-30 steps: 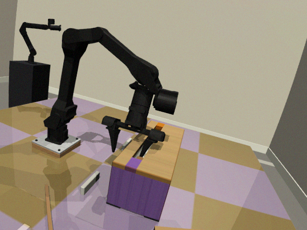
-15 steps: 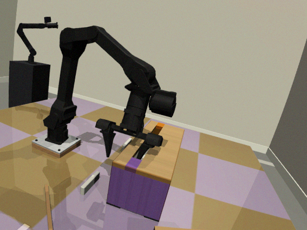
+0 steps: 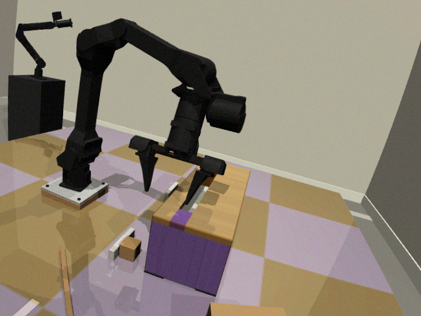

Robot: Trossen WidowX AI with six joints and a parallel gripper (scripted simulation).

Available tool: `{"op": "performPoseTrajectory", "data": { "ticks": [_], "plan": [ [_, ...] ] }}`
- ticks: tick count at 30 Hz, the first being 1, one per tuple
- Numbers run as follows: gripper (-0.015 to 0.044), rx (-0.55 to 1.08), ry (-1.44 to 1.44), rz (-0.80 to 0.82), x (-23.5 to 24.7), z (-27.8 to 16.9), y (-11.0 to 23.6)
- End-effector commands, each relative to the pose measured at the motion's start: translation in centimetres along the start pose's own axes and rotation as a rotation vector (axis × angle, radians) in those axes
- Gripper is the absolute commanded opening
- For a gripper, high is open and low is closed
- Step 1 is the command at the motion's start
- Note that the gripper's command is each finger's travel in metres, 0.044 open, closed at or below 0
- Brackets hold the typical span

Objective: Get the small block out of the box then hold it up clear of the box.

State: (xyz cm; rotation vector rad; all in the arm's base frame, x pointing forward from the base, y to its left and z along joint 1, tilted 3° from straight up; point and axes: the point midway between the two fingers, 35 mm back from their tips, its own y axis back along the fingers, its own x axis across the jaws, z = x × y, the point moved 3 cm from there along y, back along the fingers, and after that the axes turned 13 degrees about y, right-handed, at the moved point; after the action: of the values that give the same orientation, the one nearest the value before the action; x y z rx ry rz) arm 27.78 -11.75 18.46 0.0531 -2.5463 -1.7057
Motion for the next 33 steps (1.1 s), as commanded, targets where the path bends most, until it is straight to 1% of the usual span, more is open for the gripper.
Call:
{"op": "performPoseTrajectory", "data": {
  "ticks": [1,4,6,8,9,18,26,33],
  "plan": [
    [0.04,0.002,-0.007,-0.005,0.3,-0.5,1.8],
    [0.04,0.004,-0.006,-0.014,0.2,-0.4,1.4],
    [0.0348,0.009,-0.09,-0.056,0.1,-1.3,1.8],
    [0.0295,-0.009,-0.29,-0.088,0.3,-2.0,2.0],
    [0.0285,-0.023,-0.391,-0.092,0.5,-2.1,1.9],
    [0.0285,-0.173,-1.333,-0.078,2.0,-2.9,1.4],
    [0.0285,-0.326,-2.187,0.023,3.3,-3.6,1.1],
    [0.0285,-0.414,-2.633,0.123,4.0,-3.9,1.0]
  ]
}}
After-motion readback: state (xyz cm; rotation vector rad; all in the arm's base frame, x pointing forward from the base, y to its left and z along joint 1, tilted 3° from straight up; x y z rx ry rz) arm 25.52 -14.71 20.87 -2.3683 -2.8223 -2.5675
